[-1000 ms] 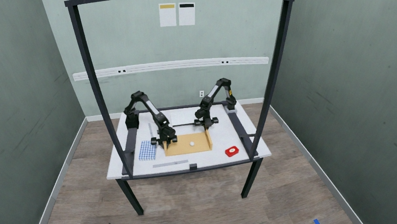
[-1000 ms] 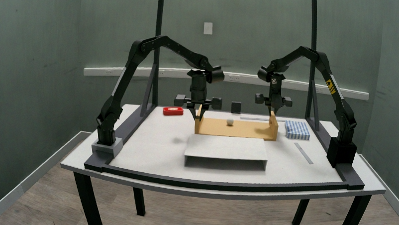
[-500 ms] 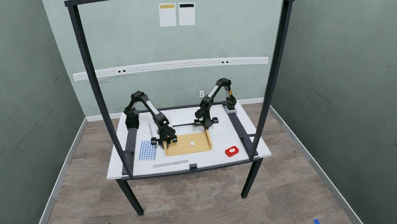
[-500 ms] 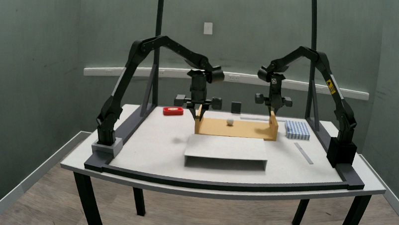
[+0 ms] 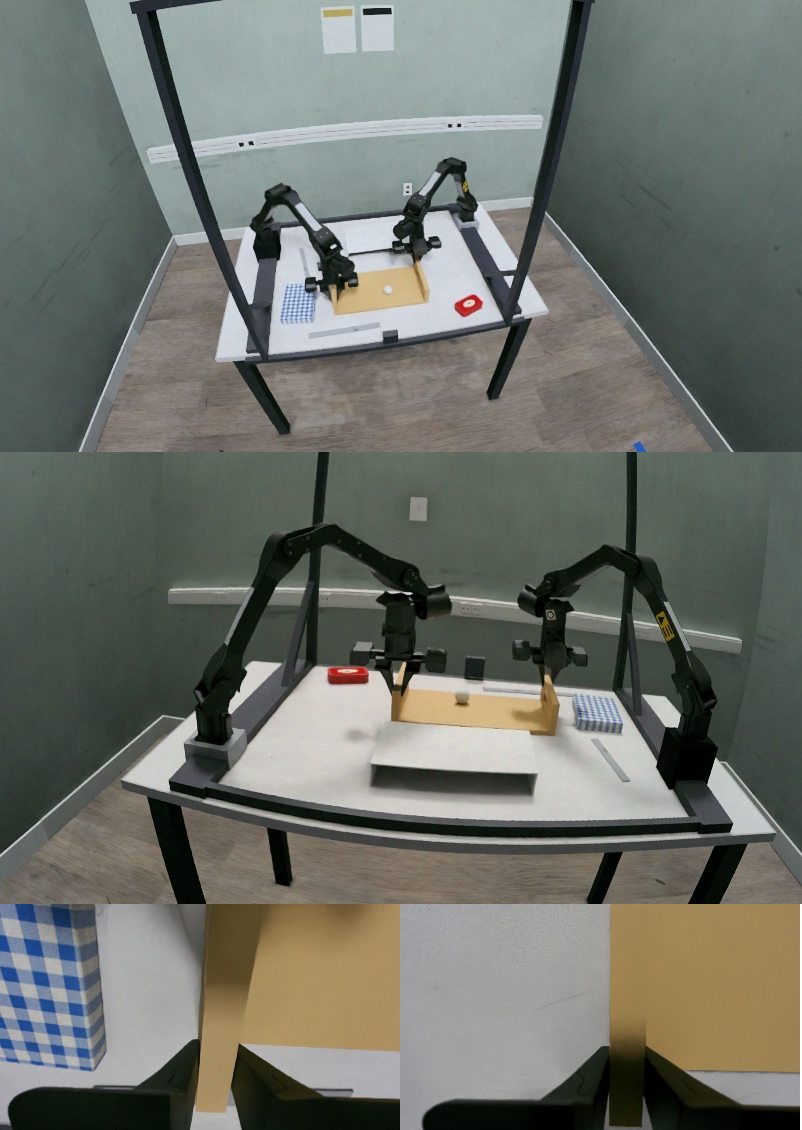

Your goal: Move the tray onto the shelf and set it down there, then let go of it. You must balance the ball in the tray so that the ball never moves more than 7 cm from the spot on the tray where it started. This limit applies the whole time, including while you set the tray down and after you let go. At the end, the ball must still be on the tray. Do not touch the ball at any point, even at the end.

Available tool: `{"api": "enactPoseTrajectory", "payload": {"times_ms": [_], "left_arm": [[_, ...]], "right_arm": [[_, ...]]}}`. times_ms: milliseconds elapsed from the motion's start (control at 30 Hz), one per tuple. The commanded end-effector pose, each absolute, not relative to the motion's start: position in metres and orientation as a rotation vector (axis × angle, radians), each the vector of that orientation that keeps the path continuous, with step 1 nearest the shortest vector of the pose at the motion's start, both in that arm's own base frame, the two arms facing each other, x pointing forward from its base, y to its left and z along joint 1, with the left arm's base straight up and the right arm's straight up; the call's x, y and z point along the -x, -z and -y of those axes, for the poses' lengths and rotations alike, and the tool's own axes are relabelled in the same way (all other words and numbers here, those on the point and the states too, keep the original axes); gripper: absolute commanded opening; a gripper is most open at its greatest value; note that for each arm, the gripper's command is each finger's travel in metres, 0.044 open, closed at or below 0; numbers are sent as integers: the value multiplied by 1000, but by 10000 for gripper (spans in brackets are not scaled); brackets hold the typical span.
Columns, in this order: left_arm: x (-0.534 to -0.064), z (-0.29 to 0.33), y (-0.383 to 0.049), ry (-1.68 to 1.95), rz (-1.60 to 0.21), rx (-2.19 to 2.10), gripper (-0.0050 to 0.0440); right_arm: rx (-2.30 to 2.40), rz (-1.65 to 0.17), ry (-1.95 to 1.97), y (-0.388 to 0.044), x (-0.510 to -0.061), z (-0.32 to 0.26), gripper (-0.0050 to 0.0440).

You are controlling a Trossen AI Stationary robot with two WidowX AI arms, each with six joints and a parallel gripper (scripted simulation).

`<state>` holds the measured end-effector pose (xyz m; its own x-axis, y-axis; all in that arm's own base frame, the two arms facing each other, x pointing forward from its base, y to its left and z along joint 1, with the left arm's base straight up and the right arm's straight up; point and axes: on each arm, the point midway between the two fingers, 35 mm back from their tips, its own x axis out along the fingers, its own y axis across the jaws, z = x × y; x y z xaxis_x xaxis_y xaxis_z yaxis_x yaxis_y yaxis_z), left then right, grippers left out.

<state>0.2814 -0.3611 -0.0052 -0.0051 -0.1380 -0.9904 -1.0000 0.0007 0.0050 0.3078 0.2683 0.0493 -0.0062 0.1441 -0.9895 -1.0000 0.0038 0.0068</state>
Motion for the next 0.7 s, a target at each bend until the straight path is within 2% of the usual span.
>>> {"api": "enactPoseTrajectory", "payload": {"times_ms": [0, 667], "left_arm": [[-291, 369, -27, -1089, -1320, 1379, 74], [-292, 370, -54, -1073, -1317, 1388, 74]], "right_arm": [[1092, -1027, -1266, -79, -314, -276, 73], [1091, -1015, -1256, -104, -313, -278, 73]]}}
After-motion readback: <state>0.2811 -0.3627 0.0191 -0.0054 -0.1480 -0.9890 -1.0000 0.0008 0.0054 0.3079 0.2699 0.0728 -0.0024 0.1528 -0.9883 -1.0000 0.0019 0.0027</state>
